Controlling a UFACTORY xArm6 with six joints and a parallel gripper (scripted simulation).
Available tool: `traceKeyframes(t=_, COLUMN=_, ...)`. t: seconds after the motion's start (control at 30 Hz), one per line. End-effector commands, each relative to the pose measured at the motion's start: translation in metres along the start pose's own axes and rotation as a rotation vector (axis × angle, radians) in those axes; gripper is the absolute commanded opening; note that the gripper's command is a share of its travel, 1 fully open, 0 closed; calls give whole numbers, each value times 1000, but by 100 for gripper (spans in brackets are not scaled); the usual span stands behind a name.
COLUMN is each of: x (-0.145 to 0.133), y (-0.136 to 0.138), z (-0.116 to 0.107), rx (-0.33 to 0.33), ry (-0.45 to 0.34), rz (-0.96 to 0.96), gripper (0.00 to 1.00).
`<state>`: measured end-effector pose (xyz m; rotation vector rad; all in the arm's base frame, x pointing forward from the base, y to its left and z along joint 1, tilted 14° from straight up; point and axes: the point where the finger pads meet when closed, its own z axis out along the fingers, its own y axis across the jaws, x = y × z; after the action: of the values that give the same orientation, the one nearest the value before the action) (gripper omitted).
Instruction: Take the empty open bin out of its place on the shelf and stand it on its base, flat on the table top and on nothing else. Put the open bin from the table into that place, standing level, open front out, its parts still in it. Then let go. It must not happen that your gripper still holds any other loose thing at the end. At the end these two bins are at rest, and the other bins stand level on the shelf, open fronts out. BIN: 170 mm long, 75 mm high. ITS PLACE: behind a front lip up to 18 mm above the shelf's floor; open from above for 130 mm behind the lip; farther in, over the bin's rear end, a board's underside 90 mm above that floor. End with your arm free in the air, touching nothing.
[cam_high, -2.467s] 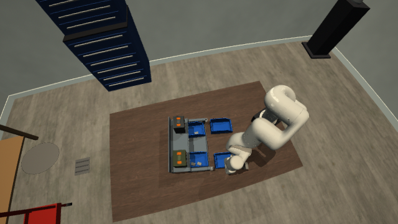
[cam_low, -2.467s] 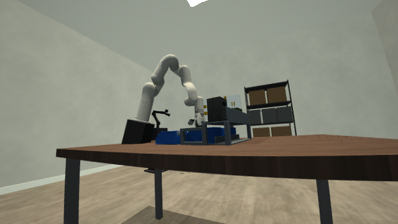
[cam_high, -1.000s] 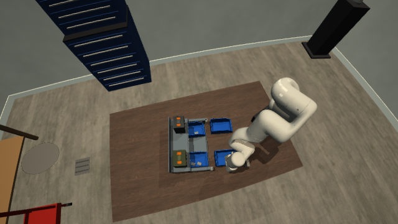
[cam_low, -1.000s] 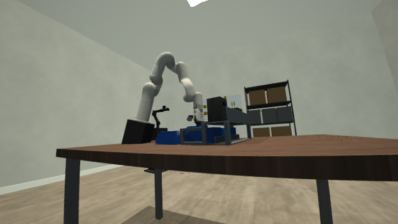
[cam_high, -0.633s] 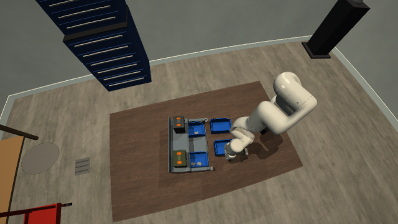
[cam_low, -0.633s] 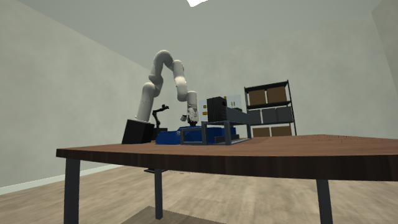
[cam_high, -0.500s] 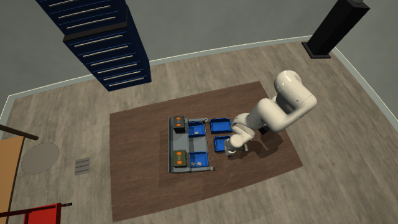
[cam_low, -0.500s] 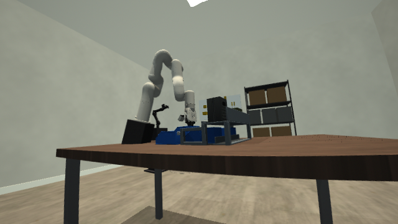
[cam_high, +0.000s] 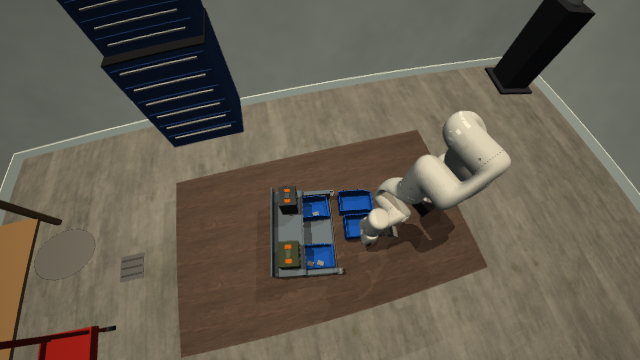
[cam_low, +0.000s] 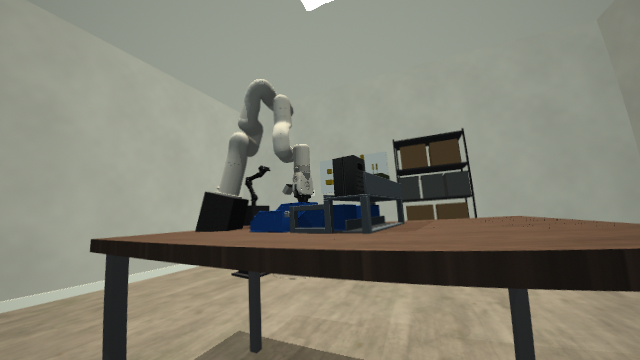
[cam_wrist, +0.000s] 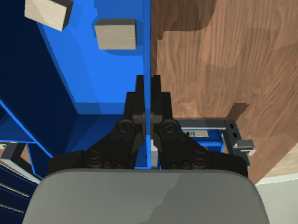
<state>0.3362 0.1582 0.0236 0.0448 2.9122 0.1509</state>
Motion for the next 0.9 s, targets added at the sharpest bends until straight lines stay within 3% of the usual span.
traceKeyframes(t=0.0, x=-1, y=0, z=-1, rx=-9, ry=3, rz=0, gripper=0)
traceKeyframes(t=0.27, x=-9, y=0, z=-1, rx=-9, ry=3, rz=0, gripper=0)
traceKeyframes(t=0.5, x=-39, y=-1, z=0, rx=-9, ry=3, rz=0, gripper=0)
traceKeyframes(t=0.87, x=-41, y=-1, z=0, rx=-9, ry=3, rz=0, gripper=0)
